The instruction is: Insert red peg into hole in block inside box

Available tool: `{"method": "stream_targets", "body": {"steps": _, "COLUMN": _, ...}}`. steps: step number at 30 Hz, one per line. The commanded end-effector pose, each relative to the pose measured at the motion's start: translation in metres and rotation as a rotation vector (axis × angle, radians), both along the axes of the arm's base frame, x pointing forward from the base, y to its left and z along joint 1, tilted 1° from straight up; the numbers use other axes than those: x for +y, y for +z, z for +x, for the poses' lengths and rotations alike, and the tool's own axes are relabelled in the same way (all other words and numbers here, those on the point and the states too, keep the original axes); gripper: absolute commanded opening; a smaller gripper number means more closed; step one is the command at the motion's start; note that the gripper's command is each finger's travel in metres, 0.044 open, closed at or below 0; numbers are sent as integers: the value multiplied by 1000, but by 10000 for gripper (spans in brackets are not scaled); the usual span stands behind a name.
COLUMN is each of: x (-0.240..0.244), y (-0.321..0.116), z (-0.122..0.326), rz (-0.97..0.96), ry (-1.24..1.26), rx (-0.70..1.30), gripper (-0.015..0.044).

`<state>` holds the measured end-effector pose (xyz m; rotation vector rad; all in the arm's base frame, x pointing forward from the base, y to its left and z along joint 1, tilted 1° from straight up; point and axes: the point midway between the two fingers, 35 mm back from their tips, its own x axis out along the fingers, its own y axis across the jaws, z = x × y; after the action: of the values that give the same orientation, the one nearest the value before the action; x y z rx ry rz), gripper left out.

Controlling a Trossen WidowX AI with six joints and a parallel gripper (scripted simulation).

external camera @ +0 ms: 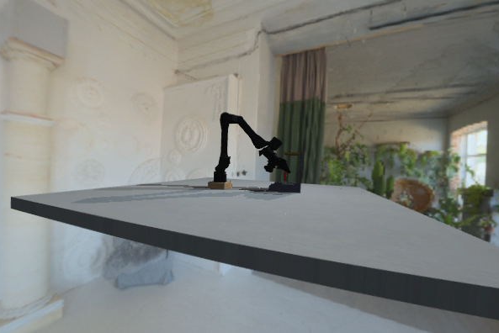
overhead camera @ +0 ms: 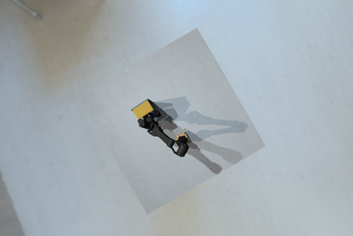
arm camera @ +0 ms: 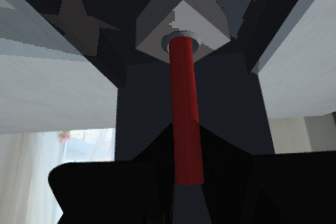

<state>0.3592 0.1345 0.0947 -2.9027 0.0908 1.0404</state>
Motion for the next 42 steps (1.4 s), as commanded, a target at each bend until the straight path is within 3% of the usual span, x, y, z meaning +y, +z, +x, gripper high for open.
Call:
{"method": "stream_targets", "body": {"steps": 1, "x": 1, "y": -2, "z": 3, "rz": -3, "ry": 4, "rx": 5, "gripper": 0}}
{"method": "stream_targets", "body": {"steps": 42, "x": 3, "y": -8, "z": 20, "rz": -3, "ry": 4, "rx": 4, "gripper": 0}}
